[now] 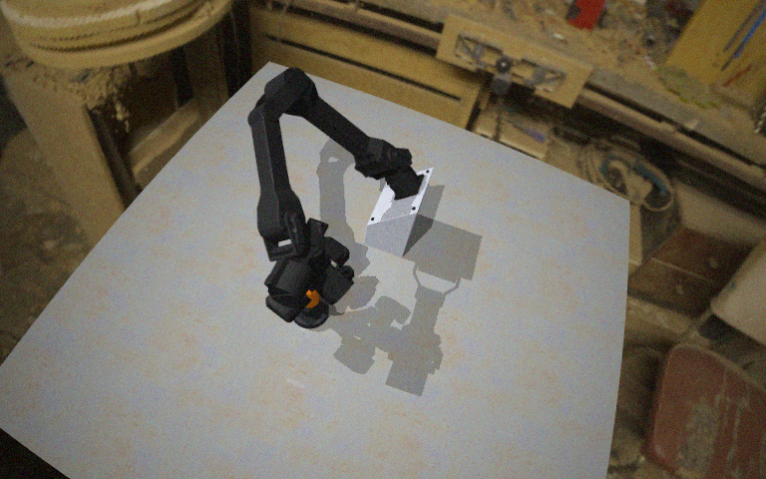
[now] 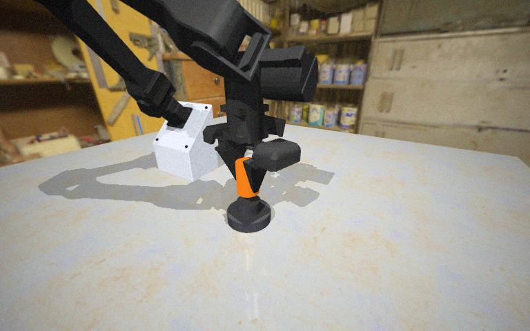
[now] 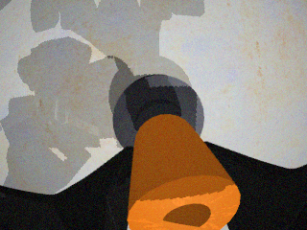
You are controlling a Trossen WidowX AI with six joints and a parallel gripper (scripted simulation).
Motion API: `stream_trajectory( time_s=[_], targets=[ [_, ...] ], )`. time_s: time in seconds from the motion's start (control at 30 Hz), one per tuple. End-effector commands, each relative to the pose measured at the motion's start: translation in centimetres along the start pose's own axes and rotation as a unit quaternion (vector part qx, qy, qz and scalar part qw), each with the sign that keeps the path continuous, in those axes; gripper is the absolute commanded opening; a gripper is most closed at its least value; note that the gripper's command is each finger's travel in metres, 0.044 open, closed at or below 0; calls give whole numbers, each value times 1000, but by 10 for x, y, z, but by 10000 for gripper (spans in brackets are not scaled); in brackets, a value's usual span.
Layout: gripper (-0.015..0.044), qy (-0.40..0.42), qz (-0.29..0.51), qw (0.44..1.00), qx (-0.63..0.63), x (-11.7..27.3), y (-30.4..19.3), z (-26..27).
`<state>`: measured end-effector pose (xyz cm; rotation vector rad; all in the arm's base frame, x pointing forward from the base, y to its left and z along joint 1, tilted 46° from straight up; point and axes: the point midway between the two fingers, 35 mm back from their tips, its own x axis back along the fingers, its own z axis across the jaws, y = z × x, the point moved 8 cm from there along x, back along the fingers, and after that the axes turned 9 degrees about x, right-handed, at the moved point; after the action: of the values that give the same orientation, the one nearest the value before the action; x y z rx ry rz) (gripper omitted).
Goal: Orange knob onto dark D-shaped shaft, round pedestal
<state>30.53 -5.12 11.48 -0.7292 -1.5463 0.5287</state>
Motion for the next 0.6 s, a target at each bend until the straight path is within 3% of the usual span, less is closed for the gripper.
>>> stream_trajectory(
  time_s=[0.0,0.27,0.57],
  targets=[
    [0,-1,1,1000,0,3,-1,-2],
    [0,-1,1,995,99,3,0,-2],
    [0,-1,2,995,104,0,0,0]
  ],
)
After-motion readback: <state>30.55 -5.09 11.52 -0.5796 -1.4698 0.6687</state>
